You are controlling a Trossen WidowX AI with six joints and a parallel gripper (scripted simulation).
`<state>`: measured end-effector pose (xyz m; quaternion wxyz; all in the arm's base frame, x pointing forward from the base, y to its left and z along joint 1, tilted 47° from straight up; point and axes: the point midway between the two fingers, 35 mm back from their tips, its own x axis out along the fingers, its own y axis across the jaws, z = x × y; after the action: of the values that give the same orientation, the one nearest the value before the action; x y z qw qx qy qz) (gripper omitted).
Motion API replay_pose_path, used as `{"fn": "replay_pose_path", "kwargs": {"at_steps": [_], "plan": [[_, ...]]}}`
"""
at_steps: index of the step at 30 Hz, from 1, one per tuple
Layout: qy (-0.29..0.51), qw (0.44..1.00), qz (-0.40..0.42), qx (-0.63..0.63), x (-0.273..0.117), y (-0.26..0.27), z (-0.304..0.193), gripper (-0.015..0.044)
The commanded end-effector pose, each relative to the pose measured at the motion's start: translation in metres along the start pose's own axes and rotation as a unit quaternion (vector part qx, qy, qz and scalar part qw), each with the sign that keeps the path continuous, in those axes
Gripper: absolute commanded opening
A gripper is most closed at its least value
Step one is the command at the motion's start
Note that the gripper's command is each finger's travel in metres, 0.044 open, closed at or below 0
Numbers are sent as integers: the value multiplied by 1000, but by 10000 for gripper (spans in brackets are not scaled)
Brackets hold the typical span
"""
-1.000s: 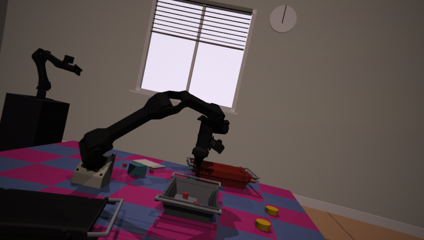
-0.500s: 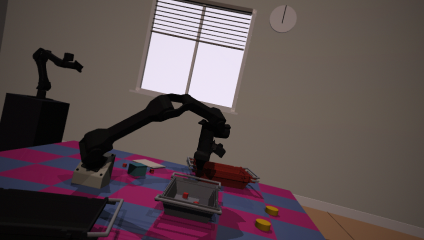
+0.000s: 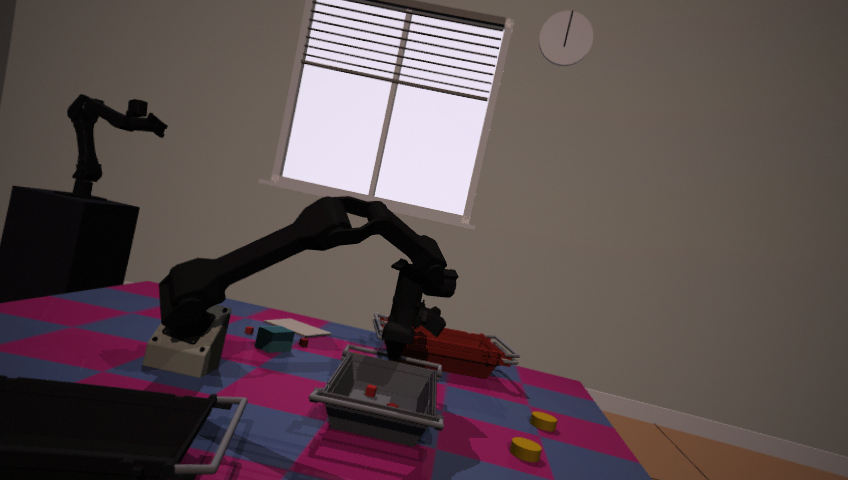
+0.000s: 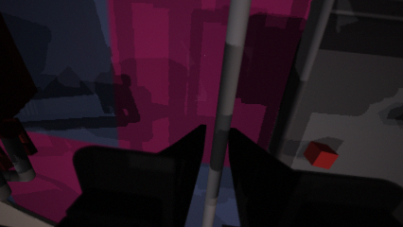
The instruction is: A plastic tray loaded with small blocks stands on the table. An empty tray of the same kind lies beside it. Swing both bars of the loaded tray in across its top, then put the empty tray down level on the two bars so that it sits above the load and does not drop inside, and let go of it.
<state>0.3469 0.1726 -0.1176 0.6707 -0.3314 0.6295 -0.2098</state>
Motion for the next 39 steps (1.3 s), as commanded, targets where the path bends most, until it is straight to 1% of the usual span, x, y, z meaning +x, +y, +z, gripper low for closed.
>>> {"fn": "replay_pose_path", "kwargs": {"at_steps": [1, 4, 9, 19, 28, 34, 39], "plan": [[1, 1000, -4, -5, 4, 0, -2, 84], [1, 1000, -4, -5, 0, -2, -2, 84], [1, 1000, -4, -5, -21, -13, -2, 84], [1, 1000, -5, -5, -30, -31, -2, 84], [1, 1000, -5, -6, -28, -53, -1, 84], [1, 1000, -6, -6, -13, -73, -1, 84], [1, 1000, -6, -6, -13, -75, -1, 84]]}}
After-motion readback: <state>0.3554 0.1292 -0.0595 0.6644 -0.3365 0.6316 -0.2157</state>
